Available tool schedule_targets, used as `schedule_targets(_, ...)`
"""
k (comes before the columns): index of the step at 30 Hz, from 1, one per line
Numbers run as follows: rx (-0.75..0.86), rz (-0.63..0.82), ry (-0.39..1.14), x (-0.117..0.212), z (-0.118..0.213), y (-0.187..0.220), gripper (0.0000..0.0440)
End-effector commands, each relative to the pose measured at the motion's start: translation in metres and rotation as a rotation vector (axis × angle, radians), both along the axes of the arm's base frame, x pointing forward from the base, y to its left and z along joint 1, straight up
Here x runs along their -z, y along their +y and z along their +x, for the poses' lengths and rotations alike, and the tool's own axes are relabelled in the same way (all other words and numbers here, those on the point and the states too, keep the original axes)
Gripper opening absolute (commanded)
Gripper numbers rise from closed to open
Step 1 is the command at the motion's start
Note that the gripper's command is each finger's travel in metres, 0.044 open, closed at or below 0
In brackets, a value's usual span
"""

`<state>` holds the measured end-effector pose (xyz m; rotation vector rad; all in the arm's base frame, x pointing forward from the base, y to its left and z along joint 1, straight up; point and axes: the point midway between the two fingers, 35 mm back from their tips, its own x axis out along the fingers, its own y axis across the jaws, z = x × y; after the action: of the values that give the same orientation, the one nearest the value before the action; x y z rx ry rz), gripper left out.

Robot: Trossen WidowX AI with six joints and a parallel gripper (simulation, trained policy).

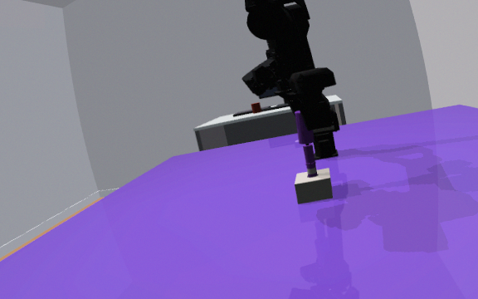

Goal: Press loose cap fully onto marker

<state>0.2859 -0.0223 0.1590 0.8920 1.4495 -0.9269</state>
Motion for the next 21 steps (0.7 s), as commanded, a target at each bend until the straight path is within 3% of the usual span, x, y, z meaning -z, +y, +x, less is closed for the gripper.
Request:
schedule_targets(1, -0.004, 0.010, 0.029, 0.012, -0.001, 0.000, 0.0029)
schedule_targets(17, -0.050, 0.031, 0.074, 0.052, -0.004, 0.000, 0.0021)
schedule_targets(19, -0.053, 0.028, 0.087, 0.056, -0.006, -0.001, 0.0073)
schedule_targets(21, -0.055, 0.034, 0.103, 0.058, -0.010, -0.001, 0.0083)
